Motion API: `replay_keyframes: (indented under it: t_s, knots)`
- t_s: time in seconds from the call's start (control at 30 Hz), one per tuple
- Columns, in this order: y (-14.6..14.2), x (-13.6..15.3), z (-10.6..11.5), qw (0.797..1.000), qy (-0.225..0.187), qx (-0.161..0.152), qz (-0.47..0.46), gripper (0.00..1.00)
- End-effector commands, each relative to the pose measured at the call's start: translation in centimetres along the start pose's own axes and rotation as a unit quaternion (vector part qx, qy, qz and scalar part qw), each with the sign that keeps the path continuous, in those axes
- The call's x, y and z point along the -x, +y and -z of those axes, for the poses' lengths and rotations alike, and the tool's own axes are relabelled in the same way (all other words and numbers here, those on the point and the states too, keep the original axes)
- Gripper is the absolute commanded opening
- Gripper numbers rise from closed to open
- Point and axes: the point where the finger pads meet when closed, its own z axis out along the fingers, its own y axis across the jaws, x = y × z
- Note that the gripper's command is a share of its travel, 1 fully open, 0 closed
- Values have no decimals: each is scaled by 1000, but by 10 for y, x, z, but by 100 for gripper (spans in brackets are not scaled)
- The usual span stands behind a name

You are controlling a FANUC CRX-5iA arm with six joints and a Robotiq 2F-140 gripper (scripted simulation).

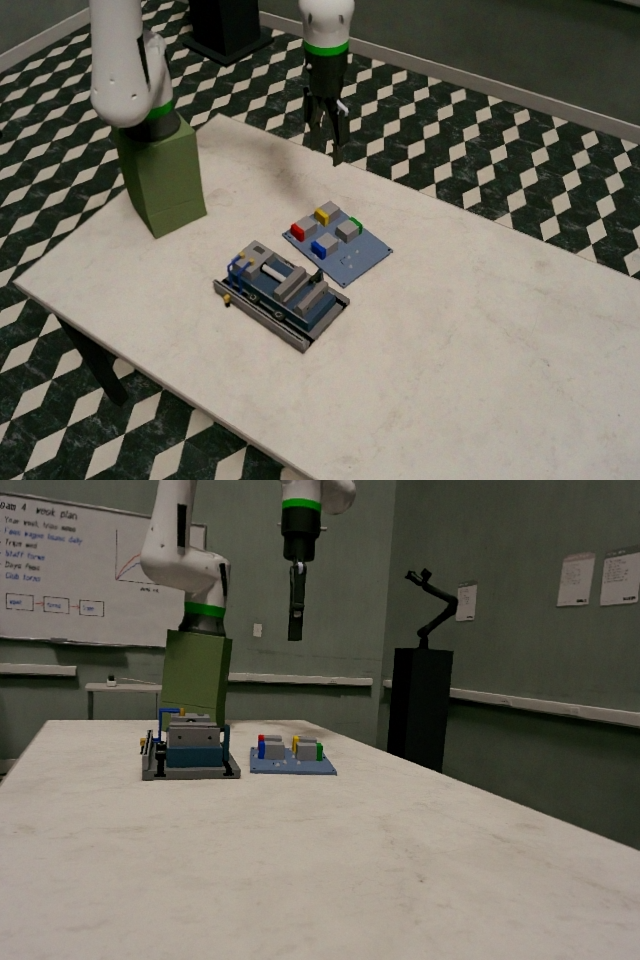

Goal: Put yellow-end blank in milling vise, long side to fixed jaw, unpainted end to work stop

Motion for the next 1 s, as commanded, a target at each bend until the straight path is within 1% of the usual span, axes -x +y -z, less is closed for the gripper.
replay_keyframes:
  t_s: [0.0,0.4,0.9,0.97]
  knots:
    - [-1,0,1,1000,0,-1,0,54]
    - [-1,0,1,1000,0,-1,0,54]
    - [11,12,-47,1000,0,-1,1,54]
    - [11,12,-47,1000,0,-1,1,54]
